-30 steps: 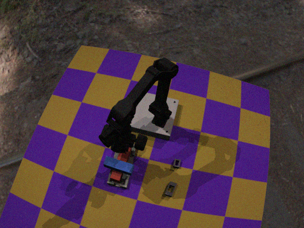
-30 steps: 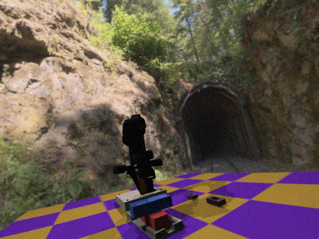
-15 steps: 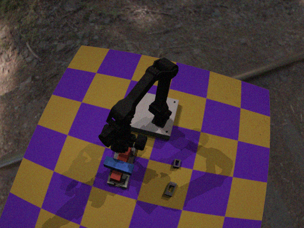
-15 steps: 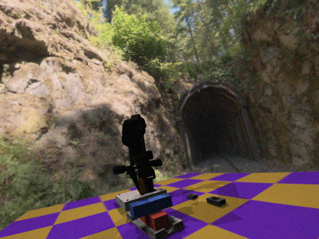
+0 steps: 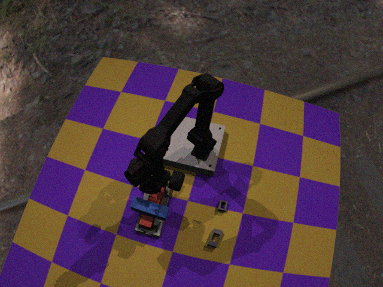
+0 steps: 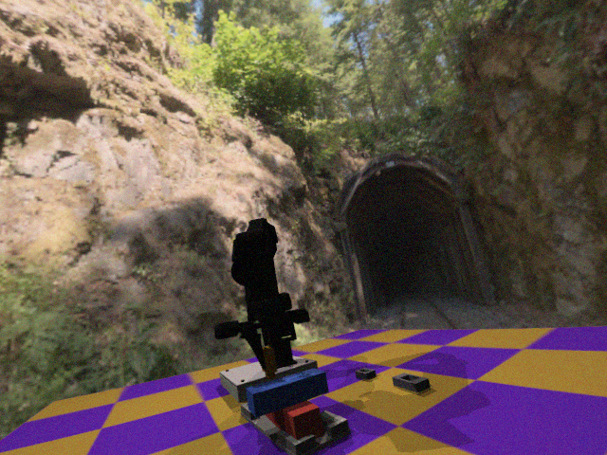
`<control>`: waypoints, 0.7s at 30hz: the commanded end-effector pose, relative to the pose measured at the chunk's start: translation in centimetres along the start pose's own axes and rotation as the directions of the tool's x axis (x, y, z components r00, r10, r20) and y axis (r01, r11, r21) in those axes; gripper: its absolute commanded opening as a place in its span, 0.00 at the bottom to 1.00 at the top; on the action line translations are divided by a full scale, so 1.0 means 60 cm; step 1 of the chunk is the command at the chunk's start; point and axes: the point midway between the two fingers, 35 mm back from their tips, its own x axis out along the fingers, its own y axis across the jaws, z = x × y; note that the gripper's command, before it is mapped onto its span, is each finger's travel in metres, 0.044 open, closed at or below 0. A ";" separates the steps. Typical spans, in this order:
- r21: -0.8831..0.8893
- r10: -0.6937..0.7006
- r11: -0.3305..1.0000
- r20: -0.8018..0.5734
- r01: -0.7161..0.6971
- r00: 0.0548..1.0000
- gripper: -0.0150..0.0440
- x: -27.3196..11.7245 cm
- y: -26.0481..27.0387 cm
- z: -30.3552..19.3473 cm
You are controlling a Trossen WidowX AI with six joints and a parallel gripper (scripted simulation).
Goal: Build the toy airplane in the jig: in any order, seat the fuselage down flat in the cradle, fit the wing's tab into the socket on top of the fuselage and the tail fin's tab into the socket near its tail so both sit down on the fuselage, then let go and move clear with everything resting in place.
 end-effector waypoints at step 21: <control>0.000 0.002 1.000 -0.005 -0.002 1.000 0.35 0.044 0.001 -0.002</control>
